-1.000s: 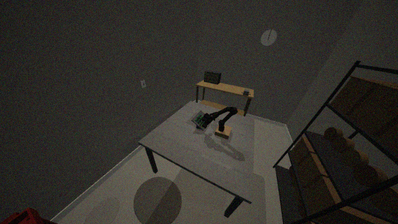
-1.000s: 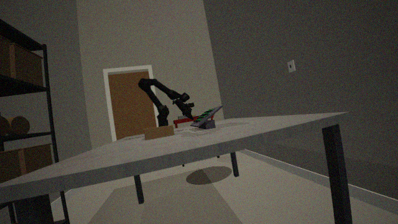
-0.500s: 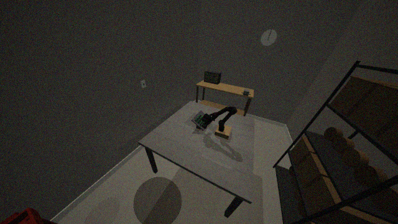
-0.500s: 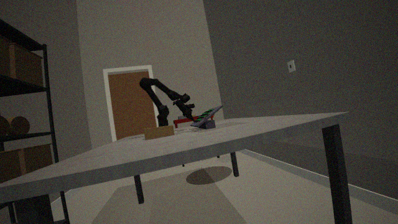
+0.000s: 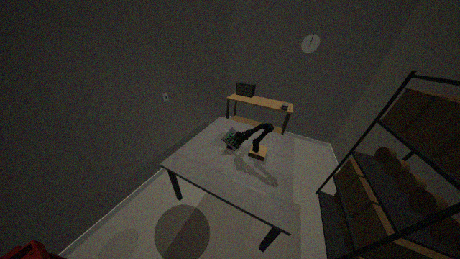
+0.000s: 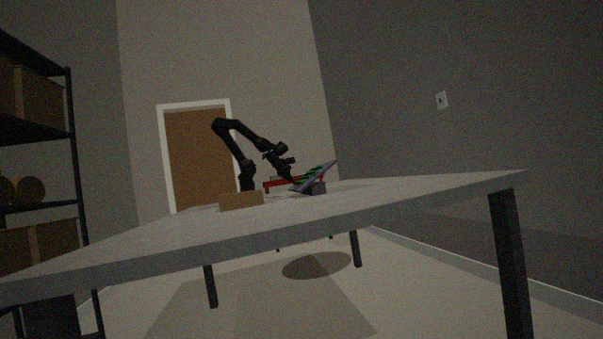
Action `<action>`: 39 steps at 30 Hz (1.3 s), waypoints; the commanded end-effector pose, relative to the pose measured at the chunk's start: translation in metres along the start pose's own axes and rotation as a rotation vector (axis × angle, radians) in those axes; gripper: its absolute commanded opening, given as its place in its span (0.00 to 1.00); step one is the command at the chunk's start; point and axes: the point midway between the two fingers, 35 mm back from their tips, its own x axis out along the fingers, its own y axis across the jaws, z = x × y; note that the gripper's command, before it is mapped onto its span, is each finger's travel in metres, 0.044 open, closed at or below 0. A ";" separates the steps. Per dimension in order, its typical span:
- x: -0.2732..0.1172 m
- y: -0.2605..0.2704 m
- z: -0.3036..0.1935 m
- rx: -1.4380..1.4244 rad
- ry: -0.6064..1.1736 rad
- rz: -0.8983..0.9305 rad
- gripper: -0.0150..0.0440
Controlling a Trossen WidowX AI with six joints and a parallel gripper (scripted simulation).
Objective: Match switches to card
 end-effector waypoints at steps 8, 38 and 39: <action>0.002 0.000 0.000 -0.003 0.000 0.003 0.25; 0.006 0.000 0.000 -0.003 0.000 0.003 0.25; 0.006 0.000 0.000 -0.003 0.000 0.003 0.25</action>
